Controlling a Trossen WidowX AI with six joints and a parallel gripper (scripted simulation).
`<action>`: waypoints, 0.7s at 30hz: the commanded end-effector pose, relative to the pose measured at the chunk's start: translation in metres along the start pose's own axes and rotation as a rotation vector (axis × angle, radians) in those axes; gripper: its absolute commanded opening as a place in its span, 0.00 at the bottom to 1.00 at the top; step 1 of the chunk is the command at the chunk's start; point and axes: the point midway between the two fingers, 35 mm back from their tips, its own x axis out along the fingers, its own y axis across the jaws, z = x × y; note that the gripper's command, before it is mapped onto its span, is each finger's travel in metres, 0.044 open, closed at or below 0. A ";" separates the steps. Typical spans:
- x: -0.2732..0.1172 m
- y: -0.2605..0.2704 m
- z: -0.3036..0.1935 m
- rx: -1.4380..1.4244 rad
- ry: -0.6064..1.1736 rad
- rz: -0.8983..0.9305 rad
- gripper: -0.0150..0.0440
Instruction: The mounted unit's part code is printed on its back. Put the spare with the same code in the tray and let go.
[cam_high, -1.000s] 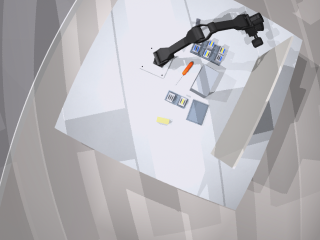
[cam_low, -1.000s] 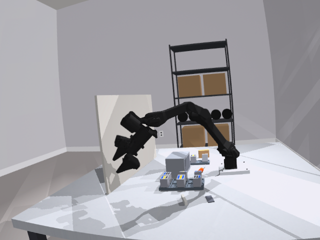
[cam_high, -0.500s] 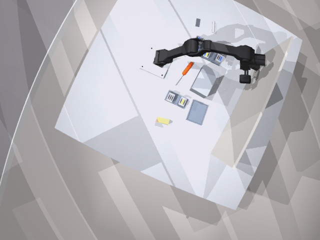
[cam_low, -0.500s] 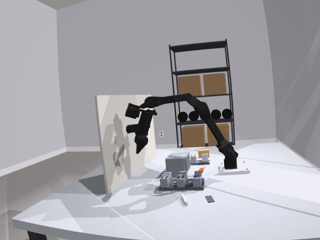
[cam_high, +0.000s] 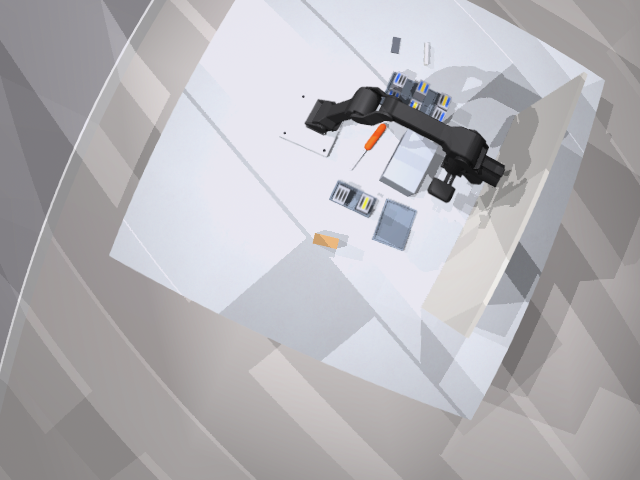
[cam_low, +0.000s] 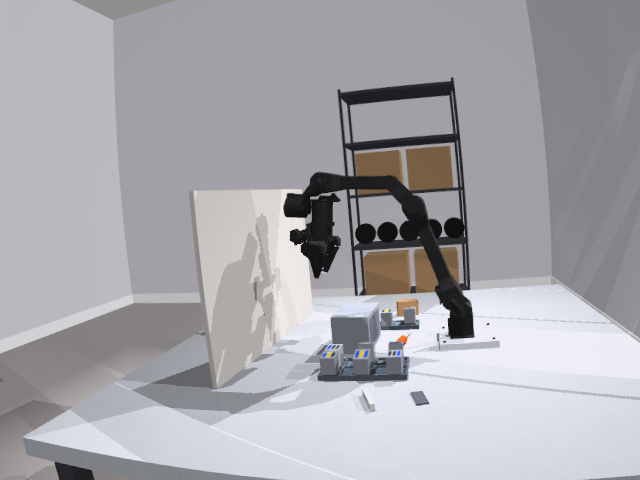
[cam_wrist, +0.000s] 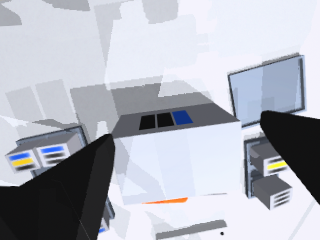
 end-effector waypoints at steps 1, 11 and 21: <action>0.000 0.000 -0.005 0.015 0.019 0.011 1.00; 0.000 0.000 -0.005 0.015 0.019 0.011 1.00; 0.004 0.052 -0.023 -0.222 0.030 0.035 1.00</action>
